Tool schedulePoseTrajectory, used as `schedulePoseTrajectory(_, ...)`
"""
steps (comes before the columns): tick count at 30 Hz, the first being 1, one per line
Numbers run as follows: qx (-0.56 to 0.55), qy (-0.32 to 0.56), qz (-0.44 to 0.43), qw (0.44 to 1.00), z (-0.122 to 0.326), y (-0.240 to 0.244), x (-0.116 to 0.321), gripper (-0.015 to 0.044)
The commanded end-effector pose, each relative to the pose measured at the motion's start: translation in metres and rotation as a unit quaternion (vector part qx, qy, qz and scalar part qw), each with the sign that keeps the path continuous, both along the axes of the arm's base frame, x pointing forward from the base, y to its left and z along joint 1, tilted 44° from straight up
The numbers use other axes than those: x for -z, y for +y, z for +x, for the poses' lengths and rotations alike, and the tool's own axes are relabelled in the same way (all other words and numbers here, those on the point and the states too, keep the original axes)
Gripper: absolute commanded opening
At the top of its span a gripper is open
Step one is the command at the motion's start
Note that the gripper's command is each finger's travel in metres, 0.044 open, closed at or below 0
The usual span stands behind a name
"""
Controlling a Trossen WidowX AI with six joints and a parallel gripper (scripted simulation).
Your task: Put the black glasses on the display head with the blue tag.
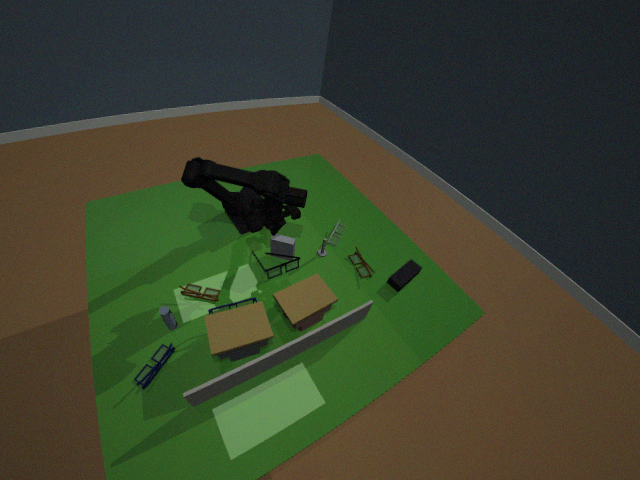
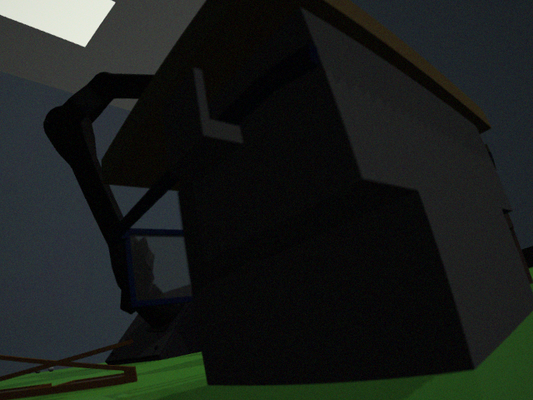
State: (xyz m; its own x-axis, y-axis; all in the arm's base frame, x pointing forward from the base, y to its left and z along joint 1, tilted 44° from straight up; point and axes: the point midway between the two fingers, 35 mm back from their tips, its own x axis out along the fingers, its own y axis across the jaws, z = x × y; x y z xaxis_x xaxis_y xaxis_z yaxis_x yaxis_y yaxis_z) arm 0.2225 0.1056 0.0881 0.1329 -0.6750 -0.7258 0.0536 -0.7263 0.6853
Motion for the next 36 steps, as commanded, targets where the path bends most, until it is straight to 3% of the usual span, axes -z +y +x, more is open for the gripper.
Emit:
schedulePoseTrajectory(1, 0.003, 0.004, -0.001, 1.000, -0.003, -0.001, -0.012, 0.0000)
schedulePoseTrajectory(2, 0.003, 0.004, -0.001, 1.000, -0.003, -0.001, -0.012, 0.0000)
schedulePoseTrajectory(10, 0.000, -0.002, 0.002, 1.000, 0.000, 0.000, -0.007, 0.0200)
schedulePoseTrajectory(23, 0.007, -0.008, 0.003, 1.000, 0.000, 0.000, -0.007, 0.0200)
schedulePoseTrajectory(29, 0.211, -0.196, 0.042, 0.957, 0.009, -0.005, -0.003, 0.0200)
schedulePoseTrajectory(36, 0.452, -0.417, 0.086, 0.784, 0.022, -0.013, 0.002, 0.0200)
